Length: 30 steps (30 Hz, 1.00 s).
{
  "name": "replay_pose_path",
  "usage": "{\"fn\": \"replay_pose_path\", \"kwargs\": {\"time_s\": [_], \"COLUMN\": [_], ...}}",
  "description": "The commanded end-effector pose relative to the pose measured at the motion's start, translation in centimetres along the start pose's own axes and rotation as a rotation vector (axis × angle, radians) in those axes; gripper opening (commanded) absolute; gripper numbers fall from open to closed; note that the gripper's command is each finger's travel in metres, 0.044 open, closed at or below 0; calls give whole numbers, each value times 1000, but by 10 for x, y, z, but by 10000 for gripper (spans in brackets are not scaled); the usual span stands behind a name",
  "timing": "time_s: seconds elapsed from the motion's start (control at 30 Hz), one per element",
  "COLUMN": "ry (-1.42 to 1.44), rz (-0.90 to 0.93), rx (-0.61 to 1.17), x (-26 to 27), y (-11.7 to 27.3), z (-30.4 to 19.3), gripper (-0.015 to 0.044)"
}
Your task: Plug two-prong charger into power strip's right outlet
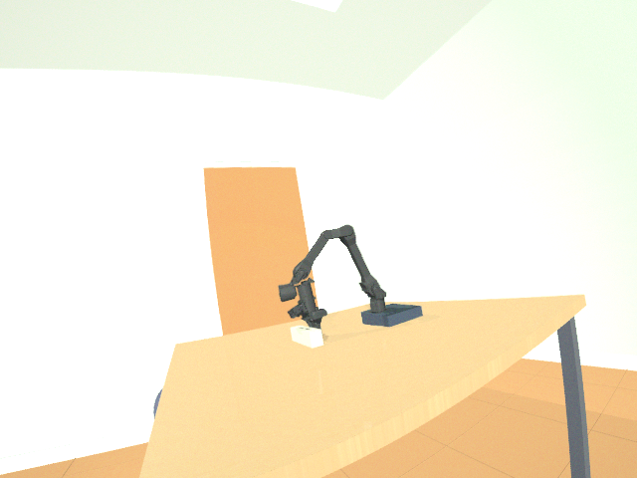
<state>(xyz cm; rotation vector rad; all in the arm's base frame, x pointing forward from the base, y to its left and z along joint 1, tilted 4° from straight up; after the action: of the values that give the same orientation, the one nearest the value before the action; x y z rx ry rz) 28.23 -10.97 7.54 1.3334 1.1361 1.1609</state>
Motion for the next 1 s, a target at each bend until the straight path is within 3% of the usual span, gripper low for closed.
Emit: {"fn": "replay_pose_path", "kwargs": {"time_s": [0.0,0.97], "ry": [-4,-4], "rz": [0,0], "rx": [-10,-9], "x": [0,0], "y": [2,0], "z": [2,-6], "gripper": [0,0]}}
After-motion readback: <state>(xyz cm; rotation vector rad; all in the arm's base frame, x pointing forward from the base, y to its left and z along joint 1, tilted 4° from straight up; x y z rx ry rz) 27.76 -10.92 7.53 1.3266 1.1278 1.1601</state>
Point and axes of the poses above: the point midway between the two fingers, 35 mm back from their tips, its own y axis back along the fingers, its own x axis across the jaws, z = x × y, the point moved 7 cm from there along y, back along the fingers, and after that the axes turned 4 degrees about y, right-handed, at the moved point
